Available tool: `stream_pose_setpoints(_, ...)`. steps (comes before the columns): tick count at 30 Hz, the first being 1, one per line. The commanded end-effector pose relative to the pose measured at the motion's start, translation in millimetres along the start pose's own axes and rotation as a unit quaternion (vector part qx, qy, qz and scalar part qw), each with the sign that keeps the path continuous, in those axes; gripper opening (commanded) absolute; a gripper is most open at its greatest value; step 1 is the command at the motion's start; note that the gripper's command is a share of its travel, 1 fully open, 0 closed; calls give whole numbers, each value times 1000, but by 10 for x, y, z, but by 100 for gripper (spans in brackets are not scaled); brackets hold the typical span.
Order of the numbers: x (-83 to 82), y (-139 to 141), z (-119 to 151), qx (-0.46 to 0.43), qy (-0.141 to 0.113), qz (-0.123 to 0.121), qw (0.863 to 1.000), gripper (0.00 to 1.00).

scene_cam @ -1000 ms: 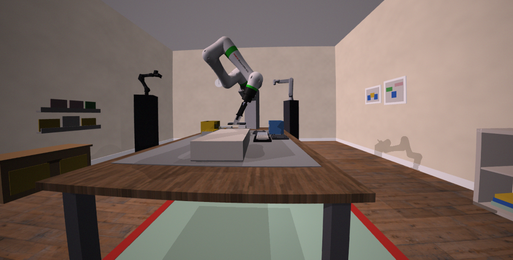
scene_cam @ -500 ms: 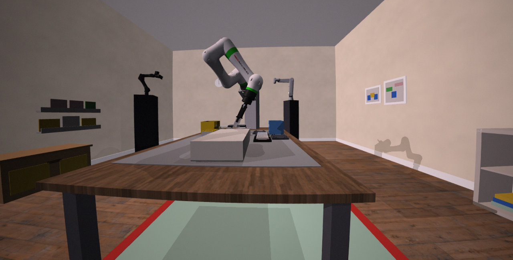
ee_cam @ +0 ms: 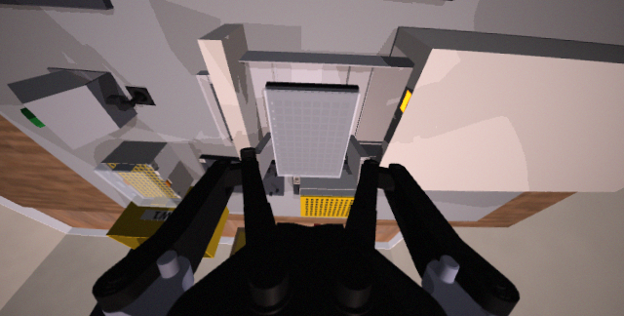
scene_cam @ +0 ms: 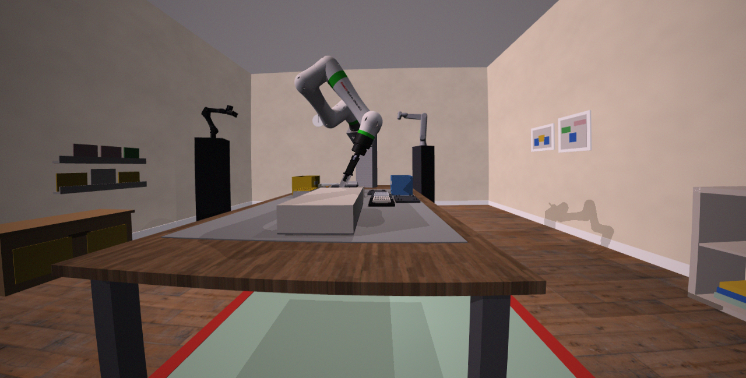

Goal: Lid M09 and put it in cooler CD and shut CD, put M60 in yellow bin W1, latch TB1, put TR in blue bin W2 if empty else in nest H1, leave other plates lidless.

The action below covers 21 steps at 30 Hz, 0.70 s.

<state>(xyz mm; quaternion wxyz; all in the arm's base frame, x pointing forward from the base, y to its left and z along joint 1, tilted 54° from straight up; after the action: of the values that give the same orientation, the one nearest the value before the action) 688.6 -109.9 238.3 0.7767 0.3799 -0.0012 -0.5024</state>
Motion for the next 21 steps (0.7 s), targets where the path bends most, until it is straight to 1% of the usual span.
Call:
stream_pose_setpoints(1, 48, 7, -23, 0, 0, 0, 1000, 0)
stream_pose_setpoints(6, 84, 10, -39, 0, 0, 0, 1000, 0)
stream_pose_setpoints(21, 266, 27, -122, 0, 0, 0, 1000, 0)
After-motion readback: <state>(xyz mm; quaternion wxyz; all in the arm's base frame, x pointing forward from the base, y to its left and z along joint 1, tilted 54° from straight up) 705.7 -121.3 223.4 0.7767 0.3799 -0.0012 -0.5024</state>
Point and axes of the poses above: the point where the finger pads meet when closed, its own x axis out along the fingers, its own y axis across the jaws, z = x × y, the point moved 6 cm from there along -x, back along the fingers, and after that the axes turned 12 degrees about -x, right-handed, at the moved point
